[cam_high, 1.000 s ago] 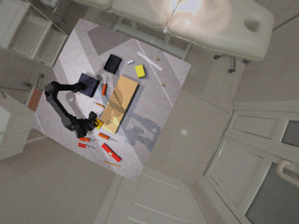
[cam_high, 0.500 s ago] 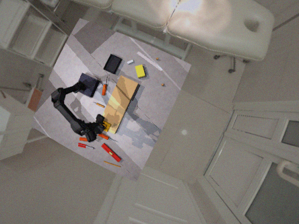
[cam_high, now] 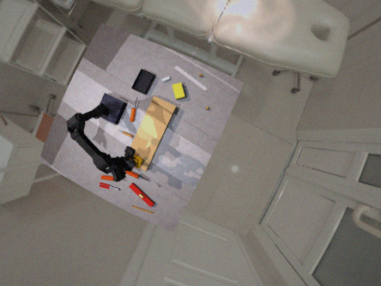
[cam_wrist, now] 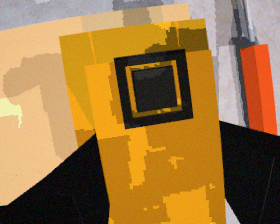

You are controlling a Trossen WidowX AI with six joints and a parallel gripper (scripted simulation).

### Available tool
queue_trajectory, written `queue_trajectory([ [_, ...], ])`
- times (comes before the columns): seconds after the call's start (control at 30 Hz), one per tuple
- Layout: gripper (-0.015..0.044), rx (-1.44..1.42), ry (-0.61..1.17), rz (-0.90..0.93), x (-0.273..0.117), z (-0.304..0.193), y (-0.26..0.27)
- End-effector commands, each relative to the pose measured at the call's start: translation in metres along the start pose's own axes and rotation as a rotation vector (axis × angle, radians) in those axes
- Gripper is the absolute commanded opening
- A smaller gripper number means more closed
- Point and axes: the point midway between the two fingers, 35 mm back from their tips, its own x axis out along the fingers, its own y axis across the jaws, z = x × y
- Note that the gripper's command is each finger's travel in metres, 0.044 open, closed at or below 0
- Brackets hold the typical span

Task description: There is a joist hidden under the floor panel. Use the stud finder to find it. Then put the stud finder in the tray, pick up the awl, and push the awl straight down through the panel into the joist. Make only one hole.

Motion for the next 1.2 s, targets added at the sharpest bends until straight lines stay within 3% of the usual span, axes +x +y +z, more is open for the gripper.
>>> queue_trajectory([
  [0.0,0.0,-0.006,0.001,-0.001,0.007,-0.002,0.0],
  [1.17,0.0,-0.006,0.002,-0.001,0.057,-0.017,0.0],
])
